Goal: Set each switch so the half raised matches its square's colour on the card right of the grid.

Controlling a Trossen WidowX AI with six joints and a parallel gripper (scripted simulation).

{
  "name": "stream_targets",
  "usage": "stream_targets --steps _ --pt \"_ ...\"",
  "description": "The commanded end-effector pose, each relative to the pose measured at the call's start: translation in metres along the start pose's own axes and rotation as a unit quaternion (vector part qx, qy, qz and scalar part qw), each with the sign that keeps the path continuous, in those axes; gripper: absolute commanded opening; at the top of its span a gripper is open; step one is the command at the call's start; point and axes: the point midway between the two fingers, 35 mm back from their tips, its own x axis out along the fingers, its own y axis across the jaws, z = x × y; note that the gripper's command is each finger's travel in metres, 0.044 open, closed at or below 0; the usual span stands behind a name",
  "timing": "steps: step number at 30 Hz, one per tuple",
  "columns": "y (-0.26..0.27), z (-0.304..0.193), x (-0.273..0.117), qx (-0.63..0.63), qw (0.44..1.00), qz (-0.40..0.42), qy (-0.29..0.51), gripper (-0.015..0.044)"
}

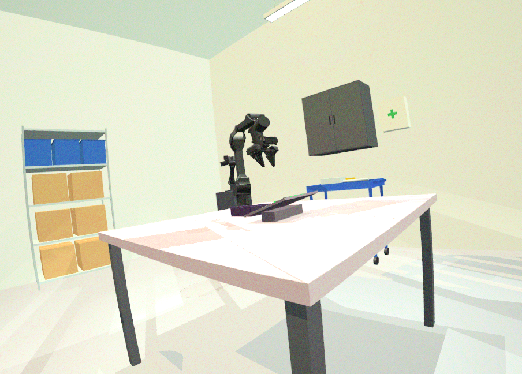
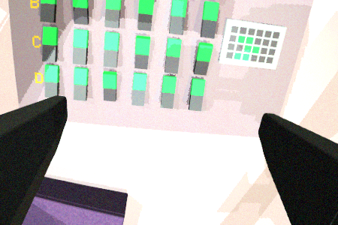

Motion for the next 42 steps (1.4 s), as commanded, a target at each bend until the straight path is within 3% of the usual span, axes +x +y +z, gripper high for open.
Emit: stream_targets --steps 1,8,15,19,42 --pt "0.001 0.001 0.002 0.0 1.0 0.0 0.0 0.0374" --pt "0.043 0.011 0.093 0.003 1.0 0.0 -0.001 0.019" --pt "0.048 0.01 0.11 0.003 1.0 0.0 -0.004 0.0006" --pt "0.048 0.009 0.137 0.003 1.0 0.0 -0.014 0.0" --pt "0.048 0.009 0.161 0.003 1.0 0.0 -0.015 0.0"
